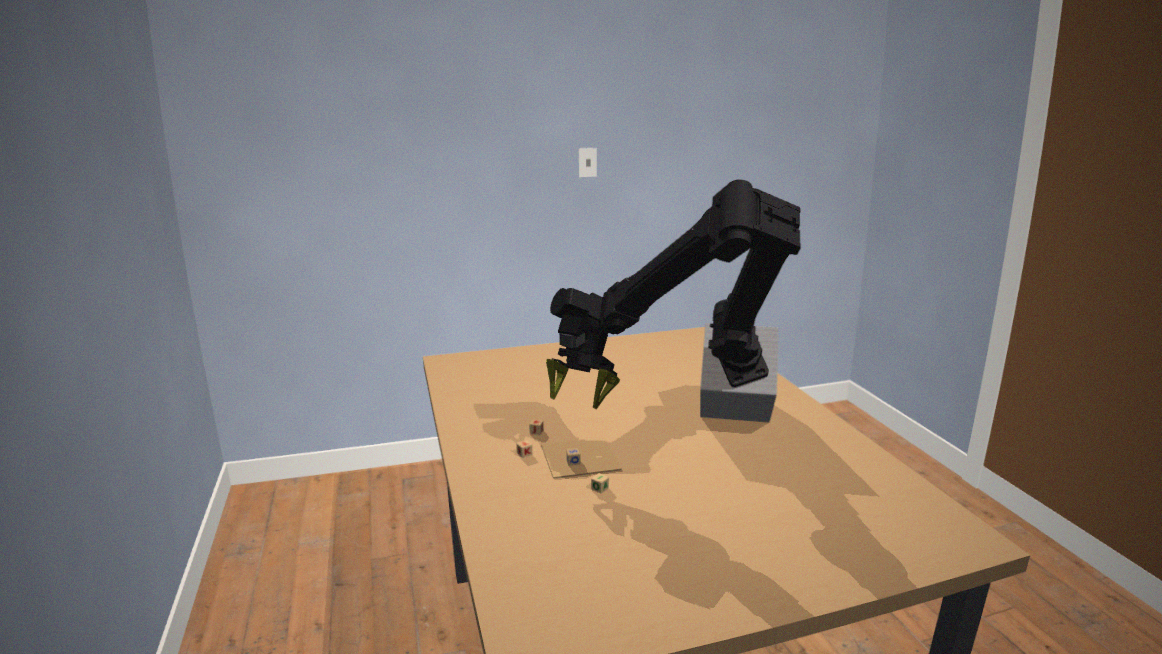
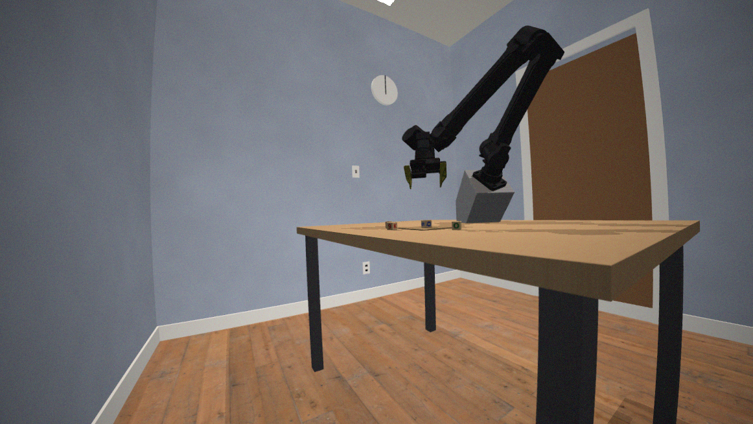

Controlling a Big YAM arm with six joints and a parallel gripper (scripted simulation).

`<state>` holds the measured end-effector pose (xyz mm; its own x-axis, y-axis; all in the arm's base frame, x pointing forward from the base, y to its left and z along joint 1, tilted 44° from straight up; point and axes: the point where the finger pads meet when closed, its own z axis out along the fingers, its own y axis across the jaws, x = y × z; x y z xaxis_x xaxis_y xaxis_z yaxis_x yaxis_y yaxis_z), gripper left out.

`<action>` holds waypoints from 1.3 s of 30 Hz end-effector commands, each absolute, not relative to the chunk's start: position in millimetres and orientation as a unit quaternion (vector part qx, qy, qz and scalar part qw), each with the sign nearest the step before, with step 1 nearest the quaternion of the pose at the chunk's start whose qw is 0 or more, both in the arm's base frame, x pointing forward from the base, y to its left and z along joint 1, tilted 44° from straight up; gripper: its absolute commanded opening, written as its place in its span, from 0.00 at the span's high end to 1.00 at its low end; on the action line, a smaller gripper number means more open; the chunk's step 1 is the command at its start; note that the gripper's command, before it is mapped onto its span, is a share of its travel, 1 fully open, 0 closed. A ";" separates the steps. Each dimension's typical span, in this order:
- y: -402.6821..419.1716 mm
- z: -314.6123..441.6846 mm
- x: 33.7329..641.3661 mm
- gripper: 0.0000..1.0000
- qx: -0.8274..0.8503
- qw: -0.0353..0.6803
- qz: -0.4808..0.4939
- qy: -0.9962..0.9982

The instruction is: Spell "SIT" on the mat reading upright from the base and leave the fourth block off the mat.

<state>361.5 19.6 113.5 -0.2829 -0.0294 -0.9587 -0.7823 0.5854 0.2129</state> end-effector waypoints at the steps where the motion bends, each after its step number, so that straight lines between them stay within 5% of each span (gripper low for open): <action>1: 14.0 124.4 380.0 0.00 -0.298 0.540 0.345 0.708; 11: -13.1 76.9 480.8 0.00 -0.295 0.537 0.349 0.709; 39: -24.7 86.3 476.5 0.00 -0.291 0.546 0.338 0.709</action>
